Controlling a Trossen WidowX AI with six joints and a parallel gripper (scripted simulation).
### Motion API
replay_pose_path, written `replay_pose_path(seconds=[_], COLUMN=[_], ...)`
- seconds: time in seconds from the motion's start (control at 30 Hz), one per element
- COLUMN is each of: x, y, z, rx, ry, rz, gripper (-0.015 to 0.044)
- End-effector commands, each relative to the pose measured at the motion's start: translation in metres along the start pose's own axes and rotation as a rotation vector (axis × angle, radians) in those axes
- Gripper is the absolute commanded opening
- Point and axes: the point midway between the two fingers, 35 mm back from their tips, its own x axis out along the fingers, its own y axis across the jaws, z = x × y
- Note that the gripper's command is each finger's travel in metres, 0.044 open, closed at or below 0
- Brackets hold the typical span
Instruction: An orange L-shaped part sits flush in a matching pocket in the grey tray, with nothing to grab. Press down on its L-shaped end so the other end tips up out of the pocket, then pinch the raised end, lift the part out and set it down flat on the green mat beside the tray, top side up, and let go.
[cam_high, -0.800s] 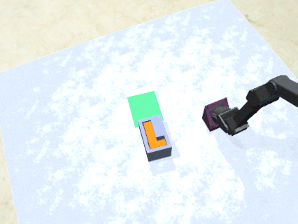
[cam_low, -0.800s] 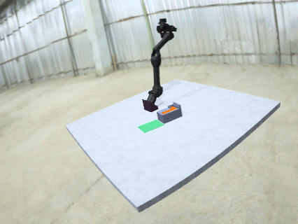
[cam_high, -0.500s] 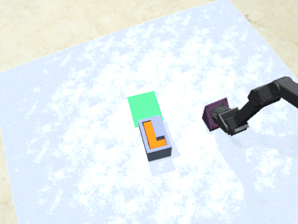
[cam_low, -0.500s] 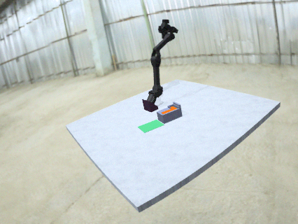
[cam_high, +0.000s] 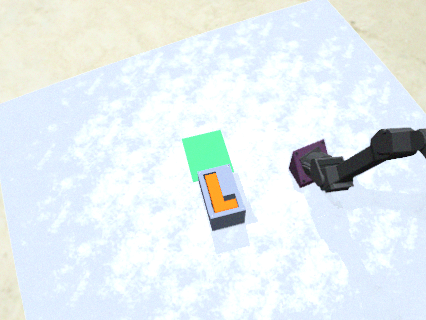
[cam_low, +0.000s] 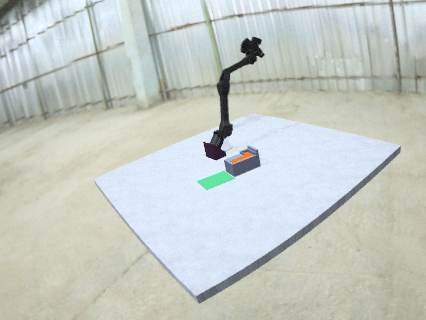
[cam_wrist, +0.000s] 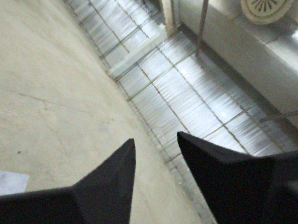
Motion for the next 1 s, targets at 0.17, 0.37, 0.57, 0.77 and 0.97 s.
replay_pose_path(seconds=[0.17, 0.37, 0.57, 0.77, 0.97], x=[-0.023, -0.057, -0.13, -0.214, -0.313], y=[0.022, 0.032, 0.056, 0.078, 0.112], z=[-0.13, -0.188, -0.258, -0.302, -0.322], rx=[0.148, 0.171, 0.285, 0.442, 0.607], ry=[0.393, 0.59, 0.896, 1.164, 1.426], rz=[-0.101, -0.149, -0.206, -0.32, -0.428], gripper=[0.018, 0.018, 0.018, 0.018, 0.018])
